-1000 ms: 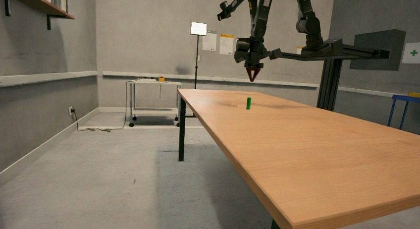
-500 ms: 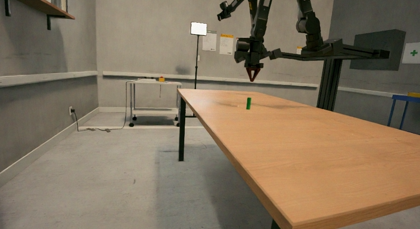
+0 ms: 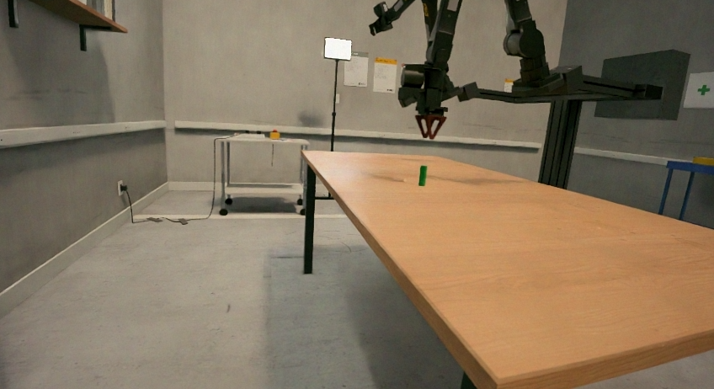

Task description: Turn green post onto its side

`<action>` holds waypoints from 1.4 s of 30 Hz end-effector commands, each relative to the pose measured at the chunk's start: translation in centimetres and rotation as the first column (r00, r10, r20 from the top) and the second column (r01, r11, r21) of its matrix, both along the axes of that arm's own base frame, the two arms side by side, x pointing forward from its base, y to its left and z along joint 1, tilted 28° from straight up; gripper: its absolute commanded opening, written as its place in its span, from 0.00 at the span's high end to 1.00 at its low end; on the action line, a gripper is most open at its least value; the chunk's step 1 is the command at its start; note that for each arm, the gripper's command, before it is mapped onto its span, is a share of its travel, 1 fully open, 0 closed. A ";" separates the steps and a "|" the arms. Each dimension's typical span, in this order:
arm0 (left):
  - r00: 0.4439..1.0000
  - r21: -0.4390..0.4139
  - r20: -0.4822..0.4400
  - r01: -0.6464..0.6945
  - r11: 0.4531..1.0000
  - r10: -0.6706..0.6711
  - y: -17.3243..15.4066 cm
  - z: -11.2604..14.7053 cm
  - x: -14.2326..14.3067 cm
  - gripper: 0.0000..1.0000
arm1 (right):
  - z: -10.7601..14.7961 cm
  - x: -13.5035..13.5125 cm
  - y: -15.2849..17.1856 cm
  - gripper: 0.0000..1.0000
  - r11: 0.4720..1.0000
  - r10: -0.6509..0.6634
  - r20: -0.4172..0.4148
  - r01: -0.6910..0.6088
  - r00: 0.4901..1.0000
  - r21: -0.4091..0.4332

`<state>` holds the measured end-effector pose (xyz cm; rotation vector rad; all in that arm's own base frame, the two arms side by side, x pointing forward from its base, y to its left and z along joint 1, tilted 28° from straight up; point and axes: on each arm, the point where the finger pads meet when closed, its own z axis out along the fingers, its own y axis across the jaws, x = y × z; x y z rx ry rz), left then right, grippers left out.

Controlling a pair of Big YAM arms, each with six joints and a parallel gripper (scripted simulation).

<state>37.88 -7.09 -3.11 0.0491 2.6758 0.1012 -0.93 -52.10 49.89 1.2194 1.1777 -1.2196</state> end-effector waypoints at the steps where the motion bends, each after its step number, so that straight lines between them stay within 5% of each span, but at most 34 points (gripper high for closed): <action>1: 0.997 -0.031 -0.053 -0.054 0.998 0.052 0.6 0.0 1.1 0.00 | 3.9 -0.4 0.5 0.00 0.998 -0.006 -0.016 0.006 1.000 -0.058; 5: 0.956 -0.133 -0.253 -0.184 0.974 0.146 1.3 0.6 2.1 0.00 | 3.9 -0.4 0.5 0.00 0.998 -0.006 -0.016 0.006 1.000 -0.058; 9: 0.844 -0.220 -0.483 -0.375 0.901 0.233 2.4 3.0 3.0 0.00 | 3.9 -0.4 0.5 0.00 0.998 -0.006 -0.016 0.006 1.000 -0.058; 11: 0.844 -0.220 -0.483 -0.375 0.901 0.233 2.4 3.0 3.0 0.00 | 3.9 -0.4 0.5 0.00 0.998 -0.006 -0.016 0.006 1.000 -0.058; 16: 0.678 -0.240 -0.674 -0.575 0.783 0.292 3.4 6.1 3.5 0.00 | 3.9 -0.4 0.5 0.00 0.998 -0.006 -0.016 0.006 1.000 -0.058; 21: 0.650 -0.223 -0.707 -0.578 0.785 0.278 2.5 5.7 2.2 0.00 | 3.9 -0.4 0.5 0.00 0.998 -0.006 -0.016 0.006 1.000 -0.058; 28: 0.681 -0.248 -0.676 -0.571 0.783 0.282 2.7 6.8 3.4 0.00 | 3.9 -0.4 0.5 0.00 0.998 -0.006 -0.016 0.006 1.000 -0.058; 42: 0.686 -0.249 -0.672 -0.565 0.787 0.280 4.4 -2.9 8.4 0.00 | 3.9 -0.4 0.5 0.00 0.998 -0.006 -0.016 0.006 1.000 -0.058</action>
